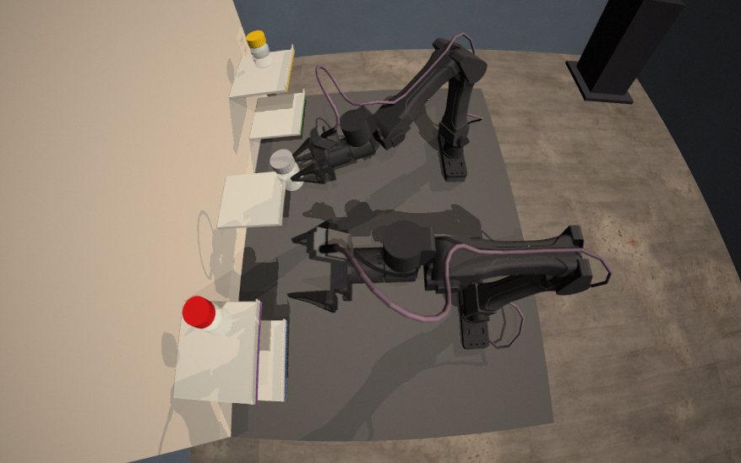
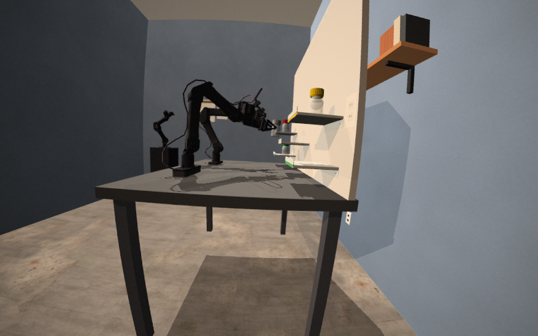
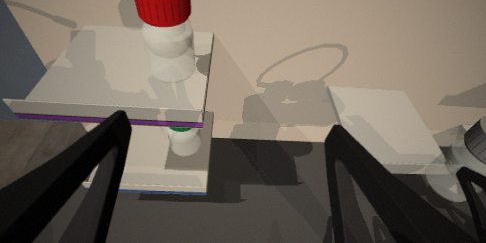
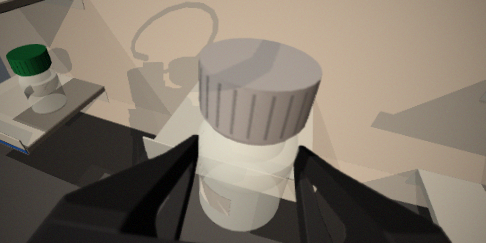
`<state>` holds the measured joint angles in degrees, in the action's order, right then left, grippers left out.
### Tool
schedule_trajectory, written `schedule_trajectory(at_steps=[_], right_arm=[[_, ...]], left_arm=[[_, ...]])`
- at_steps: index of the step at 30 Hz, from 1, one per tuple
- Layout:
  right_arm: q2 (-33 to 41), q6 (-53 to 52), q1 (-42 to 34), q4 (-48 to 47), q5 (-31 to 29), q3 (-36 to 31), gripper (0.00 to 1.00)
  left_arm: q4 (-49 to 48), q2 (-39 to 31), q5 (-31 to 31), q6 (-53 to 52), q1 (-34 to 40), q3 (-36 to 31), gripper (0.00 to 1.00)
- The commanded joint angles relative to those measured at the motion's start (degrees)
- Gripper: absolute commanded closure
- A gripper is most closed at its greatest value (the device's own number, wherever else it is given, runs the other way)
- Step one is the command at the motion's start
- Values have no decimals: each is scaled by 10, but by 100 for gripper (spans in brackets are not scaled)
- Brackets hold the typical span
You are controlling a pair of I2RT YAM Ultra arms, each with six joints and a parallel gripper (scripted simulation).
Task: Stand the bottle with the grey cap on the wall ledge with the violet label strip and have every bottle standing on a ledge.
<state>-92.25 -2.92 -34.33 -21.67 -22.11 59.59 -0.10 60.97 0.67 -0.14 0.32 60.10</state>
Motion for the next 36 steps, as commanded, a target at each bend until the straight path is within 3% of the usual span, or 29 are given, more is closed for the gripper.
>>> schedule_trajectory(at_steps=[1, 4, 18, 26, 36], right_arm=[[23, 8, -2, -26, 4, 12, 50], [37, 6, -6, 18, 2, 36, 50], [32, 7, -1, 1, 10, 37, 50], [1, 8, 9, -11, 21, 62, 50], [-87, 7, 32, -27, 43, 157, 50]], left_arm=[[-3, -17, -6, 5, -6, -1, 0], [-3, -17, -6, 5, -6, -1, 0], [-3, -17, -6, 5, -6, -1, 0], [-3, -17, -6, 5, -6, -1, 0], [-3, -17, -6, 5, -6, -1, 0]])
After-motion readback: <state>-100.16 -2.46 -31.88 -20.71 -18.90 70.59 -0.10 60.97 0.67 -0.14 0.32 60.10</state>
